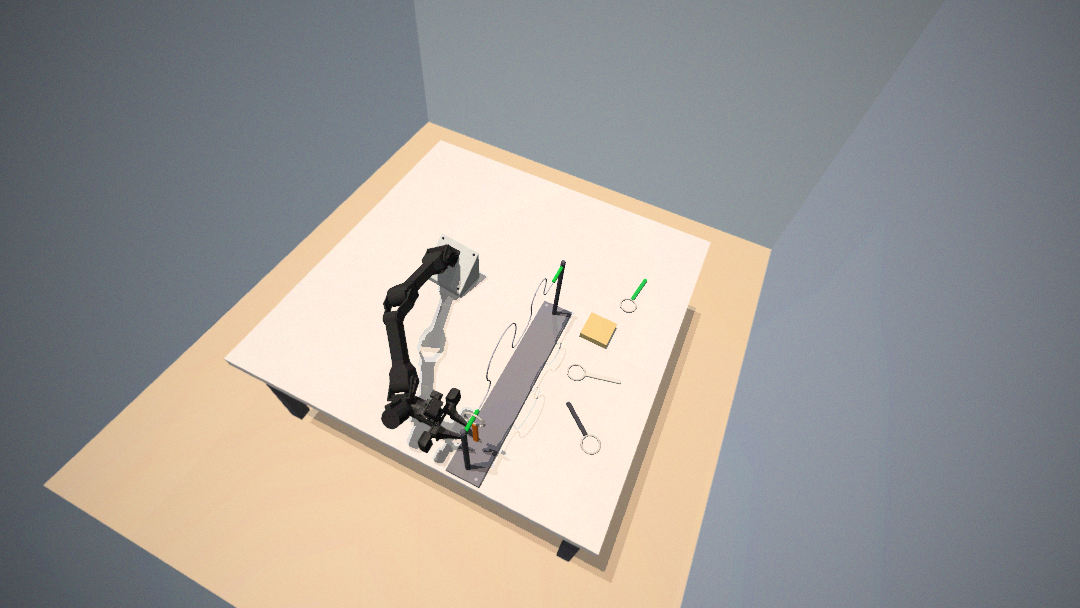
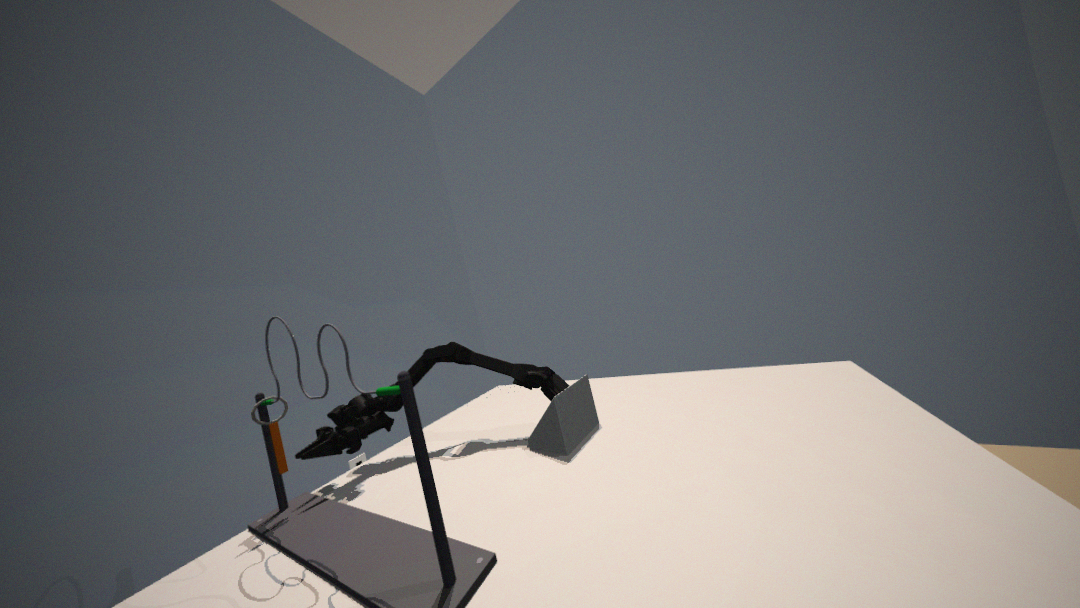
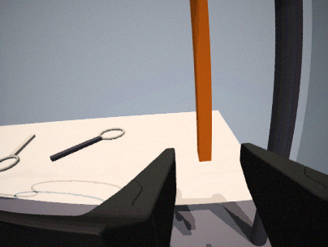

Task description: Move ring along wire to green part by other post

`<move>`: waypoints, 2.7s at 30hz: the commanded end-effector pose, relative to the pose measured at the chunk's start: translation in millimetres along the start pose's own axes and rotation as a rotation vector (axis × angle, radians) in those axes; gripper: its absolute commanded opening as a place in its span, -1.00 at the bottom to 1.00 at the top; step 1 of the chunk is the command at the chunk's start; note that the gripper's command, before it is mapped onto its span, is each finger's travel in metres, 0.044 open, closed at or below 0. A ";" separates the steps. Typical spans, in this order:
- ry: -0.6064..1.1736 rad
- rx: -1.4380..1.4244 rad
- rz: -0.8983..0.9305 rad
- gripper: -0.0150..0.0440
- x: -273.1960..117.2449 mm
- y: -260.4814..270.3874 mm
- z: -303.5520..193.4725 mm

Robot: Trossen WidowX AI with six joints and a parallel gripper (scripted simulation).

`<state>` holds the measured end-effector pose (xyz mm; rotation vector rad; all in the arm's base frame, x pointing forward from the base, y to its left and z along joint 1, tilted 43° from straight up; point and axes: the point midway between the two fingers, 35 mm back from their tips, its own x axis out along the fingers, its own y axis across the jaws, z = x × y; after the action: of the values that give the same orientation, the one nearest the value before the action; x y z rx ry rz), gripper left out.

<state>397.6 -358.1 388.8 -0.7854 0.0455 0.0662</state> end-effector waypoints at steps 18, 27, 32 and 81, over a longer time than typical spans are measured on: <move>-0.002 -0.001 -0.007 0.05 33.5 -3.6 2.7; -0.002 0.000 -0.007 0.05 48.1 -2.9 3.1; -0.003 0.000 -0.008 0.05 56.2 -2.2 3.4; -0.006 -0.004 -0.004 -1.00 60.3 -0.7 3.3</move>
<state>457.8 -353.7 387.7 -0.7865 0.0378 0.0647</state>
